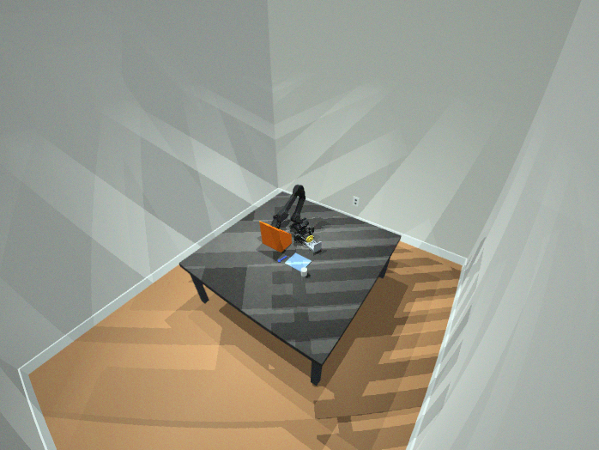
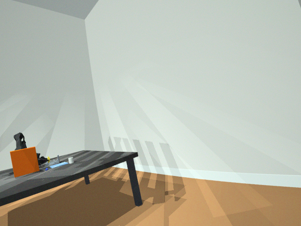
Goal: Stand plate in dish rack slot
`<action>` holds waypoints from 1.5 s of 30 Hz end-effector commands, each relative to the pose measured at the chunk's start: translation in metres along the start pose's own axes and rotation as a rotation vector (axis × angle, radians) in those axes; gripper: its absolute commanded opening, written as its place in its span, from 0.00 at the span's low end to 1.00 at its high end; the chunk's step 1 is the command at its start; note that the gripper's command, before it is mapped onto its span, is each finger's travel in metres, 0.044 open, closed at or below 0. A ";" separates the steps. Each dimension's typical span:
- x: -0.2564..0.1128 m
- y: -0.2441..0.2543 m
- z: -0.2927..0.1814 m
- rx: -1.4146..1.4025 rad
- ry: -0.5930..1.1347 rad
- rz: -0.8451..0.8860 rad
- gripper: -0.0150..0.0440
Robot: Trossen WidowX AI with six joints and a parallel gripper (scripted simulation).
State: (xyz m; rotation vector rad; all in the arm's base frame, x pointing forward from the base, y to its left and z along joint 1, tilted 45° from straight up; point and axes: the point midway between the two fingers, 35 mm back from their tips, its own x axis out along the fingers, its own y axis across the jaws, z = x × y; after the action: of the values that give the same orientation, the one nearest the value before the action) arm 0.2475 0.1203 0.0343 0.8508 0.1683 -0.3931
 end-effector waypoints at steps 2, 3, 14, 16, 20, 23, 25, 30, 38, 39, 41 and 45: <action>0.000 0.000 0.001 -0.002 0.001 0.001 0.25; 0.000 0.000 0.001 -0.002 0.001 0.001 0.25; 0.000 0.001 0.001 0.003 -0.001 0.001 0.57; 0.000 0.001 0.001 0.003 -0.001 0.001 0.65; 0.000 0.001 0.001 0.003 -0.001 0.001 0.83; 0.000 0.001 0.001 0.003 -0.001 0.001 0.93; 0.000 0.001 0.001 0.003 -0.001 0.001 0.93; 0.000 0.005 0.011 0.001 0.001 -0.004 0.93; -0.001 0.017 0.065 -0.013 0.002 -0.017 0.93; -0.001 0.018 0.072 -0.015 0.001 -0.017 0.93; -0.002 0.020 0.086 -0.021 -0.002 -0.016 0.93; -0.006 0.021 0.112 -0.034 -0.011 -0.008 0.93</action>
State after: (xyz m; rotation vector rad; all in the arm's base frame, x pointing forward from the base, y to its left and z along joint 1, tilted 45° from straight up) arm 0.2534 0.0610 0.1146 0.8297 0.1680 -0.4073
